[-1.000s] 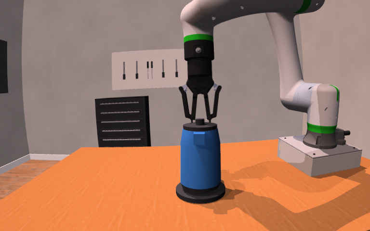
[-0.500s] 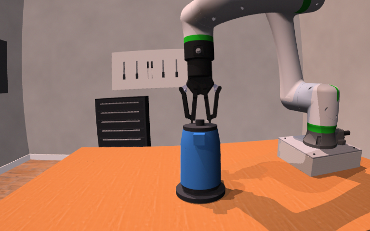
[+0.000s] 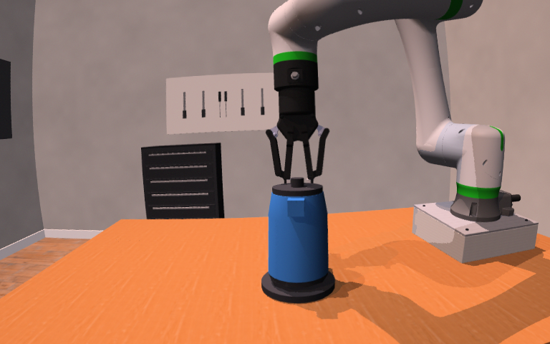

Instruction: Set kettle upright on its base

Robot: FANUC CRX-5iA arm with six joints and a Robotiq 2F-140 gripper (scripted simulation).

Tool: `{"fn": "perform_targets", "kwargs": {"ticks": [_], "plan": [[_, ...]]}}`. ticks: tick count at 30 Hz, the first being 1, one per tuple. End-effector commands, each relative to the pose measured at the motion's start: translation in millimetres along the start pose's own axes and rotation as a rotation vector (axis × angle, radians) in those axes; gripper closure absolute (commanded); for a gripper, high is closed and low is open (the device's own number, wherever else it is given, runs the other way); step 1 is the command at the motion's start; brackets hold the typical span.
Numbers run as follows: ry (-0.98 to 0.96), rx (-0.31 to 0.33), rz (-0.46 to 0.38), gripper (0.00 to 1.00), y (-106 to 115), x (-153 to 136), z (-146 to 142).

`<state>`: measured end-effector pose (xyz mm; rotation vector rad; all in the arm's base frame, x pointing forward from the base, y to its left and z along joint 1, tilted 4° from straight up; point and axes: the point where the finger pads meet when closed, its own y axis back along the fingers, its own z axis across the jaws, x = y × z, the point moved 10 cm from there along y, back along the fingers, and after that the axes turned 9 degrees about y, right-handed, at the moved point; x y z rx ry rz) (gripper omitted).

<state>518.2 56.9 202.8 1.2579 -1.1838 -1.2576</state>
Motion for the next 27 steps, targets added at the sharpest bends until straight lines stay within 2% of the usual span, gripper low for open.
{"fn": "perform_targets", "kwargs": {"ticks": [1,27], "plan": [[0.000,0.000,0.000,1.00,0.2,0.0,-0.1],[0.000,0.000,0.000,1.00,-2.8,0.0,-0.1]]}}
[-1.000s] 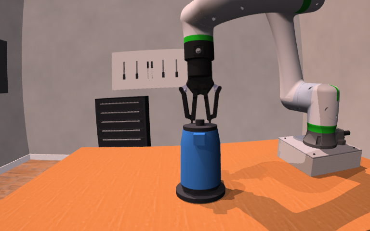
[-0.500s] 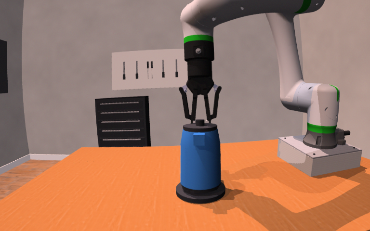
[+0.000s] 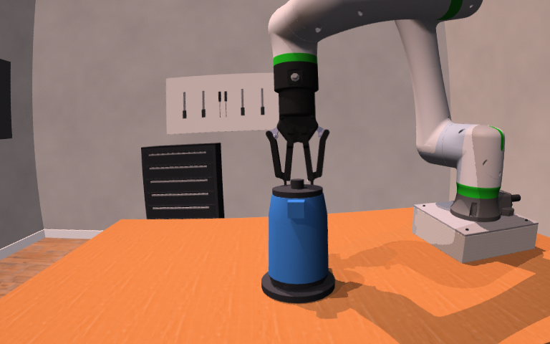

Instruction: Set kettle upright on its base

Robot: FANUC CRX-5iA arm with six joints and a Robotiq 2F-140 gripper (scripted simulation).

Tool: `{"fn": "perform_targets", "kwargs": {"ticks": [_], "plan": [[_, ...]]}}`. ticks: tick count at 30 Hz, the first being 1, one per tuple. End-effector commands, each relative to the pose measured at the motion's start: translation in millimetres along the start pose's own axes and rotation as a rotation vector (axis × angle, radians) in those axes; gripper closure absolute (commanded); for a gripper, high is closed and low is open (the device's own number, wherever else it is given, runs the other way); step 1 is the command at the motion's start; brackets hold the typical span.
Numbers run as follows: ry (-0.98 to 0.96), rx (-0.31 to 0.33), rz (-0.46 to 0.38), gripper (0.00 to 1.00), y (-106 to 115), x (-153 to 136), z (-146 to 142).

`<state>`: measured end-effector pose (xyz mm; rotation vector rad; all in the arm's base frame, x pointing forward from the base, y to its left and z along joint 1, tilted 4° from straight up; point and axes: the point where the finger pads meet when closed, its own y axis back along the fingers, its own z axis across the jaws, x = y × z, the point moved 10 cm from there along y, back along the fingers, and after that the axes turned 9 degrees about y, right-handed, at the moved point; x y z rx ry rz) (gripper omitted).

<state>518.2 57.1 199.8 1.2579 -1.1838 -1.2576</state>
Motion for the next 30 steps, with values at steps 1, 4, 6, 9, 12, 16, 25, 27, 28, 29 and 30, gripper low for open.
{"fn": "perform_targets", "kwargs": {"ticks": [1,4,6,9,12,16,25,27,28,29,30], "plan": [[0.000,0.000,0.000,1.00,0.2,0.0,-0.1],[0.000,0.000,0.000,1.00,0.2,0.0,-0.1],[0.000,0.000,0.000,1.00,-0.1,0.0,-0.1],[0.000,0.000,0.000,1.00,-0.4,0.0,-0.1],[0.000,0.000,0.000,1.00,-1.7,0.0,-0.1],[0.000,0.000,0.000,1.00,-2.8,0.0,-0.1],[0.000,0.000,0.000,1.00,-2.8,0.0,-0.1],[0.000,0.000,0.000,1.00,-2.8,0.0,-0.1],[0.000,0.000,0.000,1.00,-2.8,0.0,-0.1],[0.000,0.000,0.000,1.00,-2.8,0.0,-0.1],[0.000,0.000,0.000,1.00,-2.9,0.0,-0.1]]}}
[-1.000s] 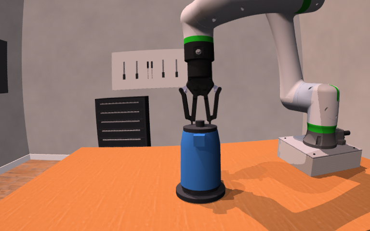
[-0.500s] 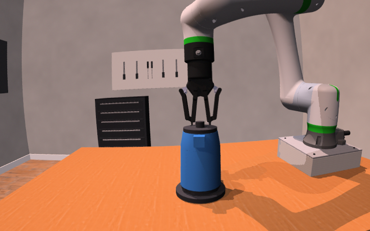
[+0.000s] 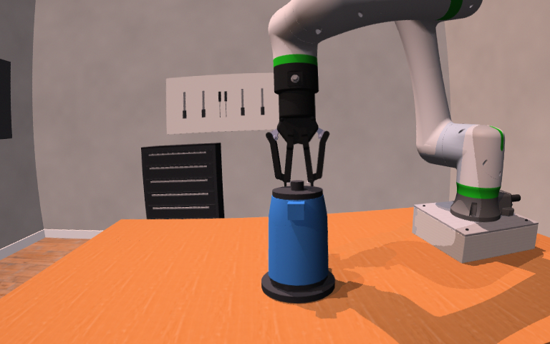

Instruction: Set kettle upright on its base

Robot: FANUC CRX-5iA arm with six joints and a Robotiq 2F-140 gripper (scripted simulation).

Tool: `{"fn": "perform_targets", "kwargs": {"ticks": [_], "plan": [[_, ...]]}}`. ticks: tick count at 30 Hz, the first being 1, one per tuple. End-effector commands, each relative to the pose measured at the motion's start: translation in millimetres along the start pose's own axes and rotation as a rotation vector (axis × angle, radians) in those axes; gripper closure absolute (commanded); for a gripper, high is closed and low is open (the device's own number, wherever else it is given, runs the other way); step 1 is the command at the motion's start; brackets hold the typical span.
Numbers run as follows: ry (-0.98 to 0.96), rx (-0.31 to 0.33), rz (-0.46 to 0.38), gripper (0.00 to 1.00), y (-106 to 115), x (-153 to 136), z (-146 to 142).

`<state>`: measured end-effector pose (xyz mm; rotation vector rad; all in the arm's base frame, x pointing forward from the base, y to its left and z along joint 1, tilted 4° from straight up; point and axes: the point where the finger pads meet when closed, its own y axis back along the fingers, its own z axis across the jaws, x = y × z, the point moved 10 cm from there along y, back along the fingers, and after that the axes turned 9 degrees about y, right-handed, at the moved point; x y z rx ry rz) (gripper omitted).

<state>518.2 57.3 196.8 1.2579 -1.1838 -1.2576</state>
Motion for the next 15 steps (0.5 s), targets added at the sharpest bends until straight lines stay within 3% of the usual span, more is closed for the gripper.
{"fn": "perform_targets", "kwargs": {"ticks": [1,15], "plan": [[0.000,0.000,0.000,1.00,-0.1,0.0,-0.1],[0.000,0.000,0.000,1.00,-2.8,0.0,-0.1]]}}
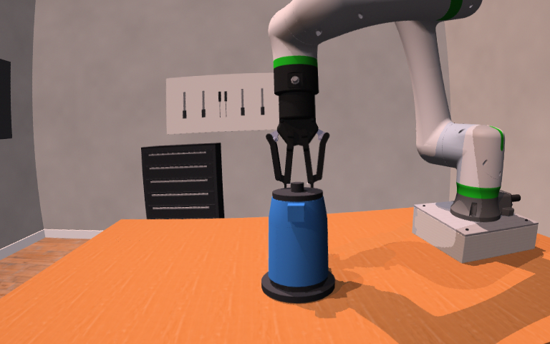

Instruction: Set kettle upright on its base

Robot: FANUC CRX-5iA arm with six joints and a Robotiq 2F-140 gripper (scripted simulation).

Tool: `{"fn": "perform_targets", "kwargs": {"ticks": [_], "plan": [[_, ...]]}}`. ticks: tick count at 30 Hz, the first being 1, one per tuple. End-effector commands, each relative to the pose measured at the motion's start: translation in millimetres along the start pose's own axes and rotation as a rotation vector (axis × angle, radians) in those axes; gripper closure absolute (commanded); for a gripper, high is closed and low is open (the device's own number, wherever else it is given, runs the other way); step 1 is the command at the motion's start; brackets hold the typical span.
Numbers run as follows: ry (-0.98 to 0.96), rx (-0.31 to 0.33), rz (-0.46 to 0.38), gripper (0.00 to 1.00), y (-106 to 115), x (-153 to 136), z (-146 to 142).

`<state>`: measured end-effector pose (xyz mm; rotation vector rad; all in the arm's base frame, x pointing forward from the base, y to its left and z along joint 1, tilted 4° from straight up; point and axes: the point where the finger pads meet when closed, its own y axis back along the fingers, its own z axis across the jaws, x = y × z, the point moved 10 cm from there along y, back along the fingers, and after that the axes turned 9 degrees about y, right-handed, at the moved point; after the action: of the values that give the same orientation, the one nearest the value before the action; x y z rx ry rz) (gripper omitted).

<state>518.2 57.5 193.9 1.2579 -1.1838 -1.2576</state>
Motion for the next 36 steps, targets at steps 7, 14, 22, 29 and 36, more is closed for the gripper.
{"fn": "perform_targets", "kwargs": {"ticks": [7,14,22,29,36], "plan": [[0.000,0.000,0.000,0.53,0.2,0.0,-0.1],[0.000,0.000,0.000,0.53,0.2,0.0,-0.1],[0.000,0.000,0.000,0.53,0.2,0.0,-0.1],[0.000,0.000,0.000,0.53,0.2,0.0,-0.1],[0.000,0.000,0.000,0.53,0.2,0.0,-0.1]]}}
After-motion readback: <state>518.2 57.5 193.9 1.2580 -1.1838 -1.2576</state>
